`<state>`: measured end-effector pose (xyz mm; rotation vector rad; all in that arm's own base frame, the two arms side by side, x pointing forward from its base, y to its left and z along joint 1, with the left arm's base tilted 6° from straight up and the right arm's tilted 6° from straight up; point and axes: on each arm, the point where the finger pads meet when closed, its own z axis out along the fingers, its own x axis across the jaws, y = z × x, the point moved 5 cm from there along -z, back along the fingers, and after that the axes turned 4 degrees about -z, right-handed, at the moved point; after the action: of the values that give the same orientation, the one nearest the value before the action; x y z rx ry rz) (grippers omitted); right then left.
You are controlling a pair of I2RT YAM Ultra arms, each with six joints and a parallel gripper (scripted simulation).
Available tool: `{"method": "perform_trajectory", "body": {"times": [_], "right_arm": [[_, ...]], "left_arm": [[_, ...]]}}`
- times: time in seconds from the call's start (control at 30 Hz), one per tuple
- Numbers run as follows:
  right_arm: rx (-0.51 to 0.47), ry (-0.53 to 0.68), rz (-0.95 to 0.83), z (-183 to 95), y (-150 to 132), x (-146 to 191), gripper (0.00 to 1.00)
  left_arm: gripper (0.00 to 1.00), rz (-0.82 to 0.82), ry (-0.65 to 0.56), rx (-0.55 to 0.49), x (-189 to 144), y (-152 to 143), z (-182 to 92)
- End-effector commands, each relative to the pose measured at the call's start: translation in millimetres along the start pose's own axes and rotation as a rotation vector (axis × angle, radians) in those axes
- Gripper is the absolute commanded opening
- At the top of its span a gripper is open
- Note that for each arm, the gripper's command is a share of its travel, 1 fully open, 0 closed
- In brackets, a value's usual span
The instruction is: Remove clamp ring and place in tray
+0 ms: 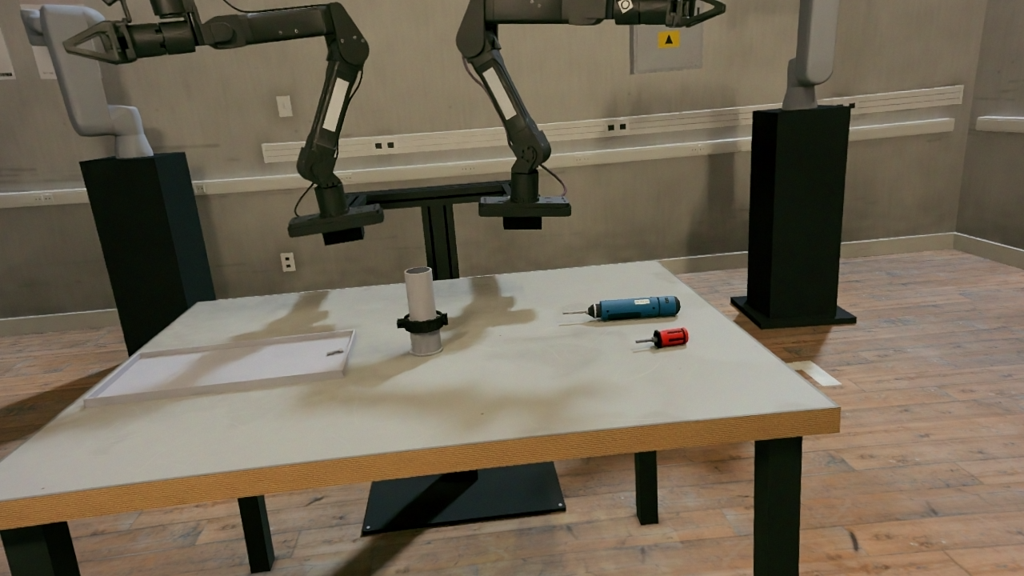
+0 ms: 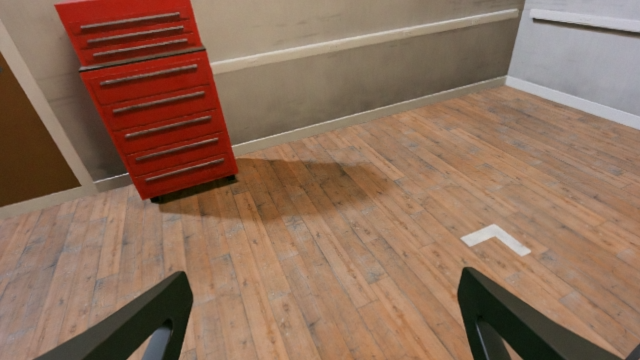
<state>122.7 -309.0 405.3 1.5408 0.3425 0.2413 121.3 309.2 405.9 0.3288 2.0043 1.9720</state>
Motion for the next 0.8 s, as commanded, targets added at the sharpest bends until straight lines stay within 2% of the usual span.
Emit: {"method": "perform_trajectory", "body": {"times": [0.0,0.5,0.53,0.77], "right_arm": [[-0.025,-0.021,0.007,-1.9,8.6,-4.3,1.00],[-0.018,-0.010,0.002,-1.7,5.8,-2.2,1.00],[-0.018,-0.018,0.006,-1.7,5.8,-3.1,0.90],[-0.018,-0.006,0.001,-1.7,5.8,-1.6,0.90]], "left_arm": [[1.00,-0.011,0.012,-0.022,1.6,6.7,-2.0],[1.00,-0.011,0.012,-0.022,1.6,6.7,-2.0],[1.00,-0.011,0.012,-0.022,1.6,6.7,-2.0],[1.00,-0.011,0.012,-0.022,1.6,6.7,-2.0]]}}
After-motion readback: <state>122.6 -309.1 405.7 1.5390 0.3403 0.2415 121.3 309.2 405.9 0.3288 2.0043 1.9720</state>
